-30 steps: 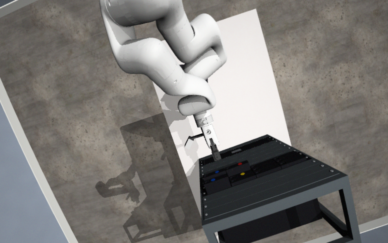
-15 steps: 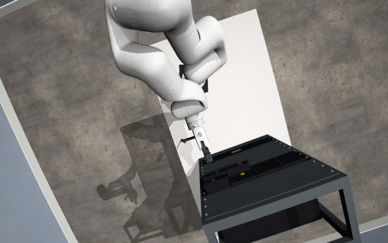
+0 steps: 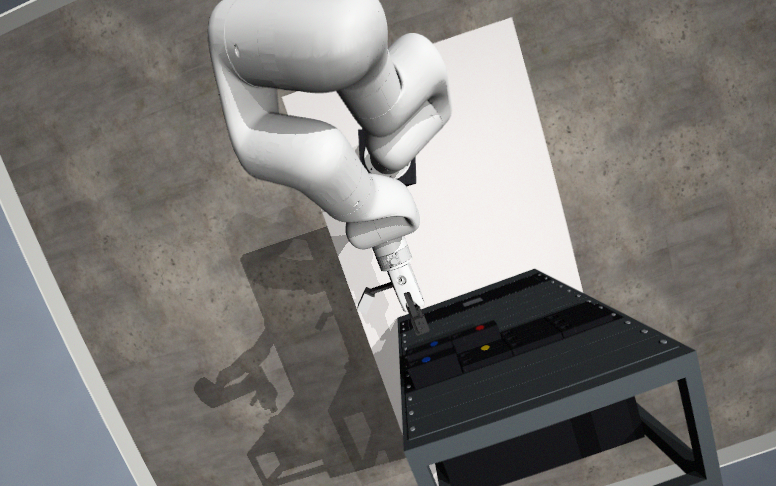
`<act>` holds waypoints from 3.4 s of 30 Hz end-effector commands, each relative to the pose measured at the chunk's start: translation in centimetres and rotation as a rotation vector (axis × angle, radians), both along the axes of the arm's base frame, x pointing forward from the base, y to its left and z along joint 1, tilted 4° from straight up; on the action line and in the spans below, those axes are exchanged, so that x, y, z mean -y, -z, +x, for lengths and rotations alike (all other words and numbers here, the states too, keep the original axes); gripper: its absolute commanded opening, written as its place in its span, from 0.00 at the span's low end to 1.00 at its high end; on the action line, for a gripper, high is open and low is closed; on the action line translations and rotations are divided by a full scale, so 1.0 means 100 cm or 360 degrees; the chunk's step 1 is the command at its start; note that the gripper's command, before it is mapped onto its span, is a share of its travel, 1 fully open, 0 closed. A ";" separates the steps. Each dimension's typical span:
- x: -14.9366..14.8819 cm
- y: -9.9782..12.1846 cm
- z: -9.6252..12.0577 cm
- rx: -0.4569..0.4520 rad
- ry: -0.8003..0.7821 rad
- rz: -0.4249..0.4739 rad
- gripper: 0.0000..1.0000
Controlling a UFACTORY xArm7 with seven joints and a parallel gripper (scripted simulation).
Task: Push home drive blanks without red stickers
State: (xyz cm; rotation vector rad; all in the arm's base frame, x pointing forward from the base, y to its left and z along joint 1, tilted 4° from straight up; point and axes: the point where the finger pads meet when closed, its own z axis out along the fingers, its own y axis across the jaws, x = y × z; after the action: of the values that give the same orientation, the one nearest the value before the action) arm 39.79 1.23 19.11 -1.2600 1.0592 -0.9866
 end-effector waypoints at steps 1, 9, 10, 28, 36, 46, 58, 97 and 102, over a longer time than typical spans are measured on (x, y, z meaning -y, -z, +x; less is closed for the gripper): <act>-0.005 0.001 0.026 0.0012 0.0010 0.0003 0.00; -0.006 0.001 0.030 0.0012 0.0010 0.0003 0.00; -0.006 0.001 0.030 0.0012 0.0010 0.0003 0.00; -0.008 0.001 0.040 0.0012 0.0010 0.0003 0.00; -0.008 0.001 0.040 0.0012 0.0010 0.0003 0.00; -0.010 0.001 0.049 0.0012 0.0010 0.0003 0.00; -0.011 0.001 0.051 0.0012 0.0010 0.0003 0.00; -0.014 0.000 0.064 0.0012 0.0010 0.0003 0.00; -0.014 0.000 0.065 0.0012 0.0010 0.0003 0.00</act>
State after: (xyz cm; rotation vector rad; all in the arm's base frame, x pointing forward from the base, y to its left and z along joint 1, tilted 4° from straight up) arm 46.15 2.65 18.98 -1.2539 1.0621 -0.9921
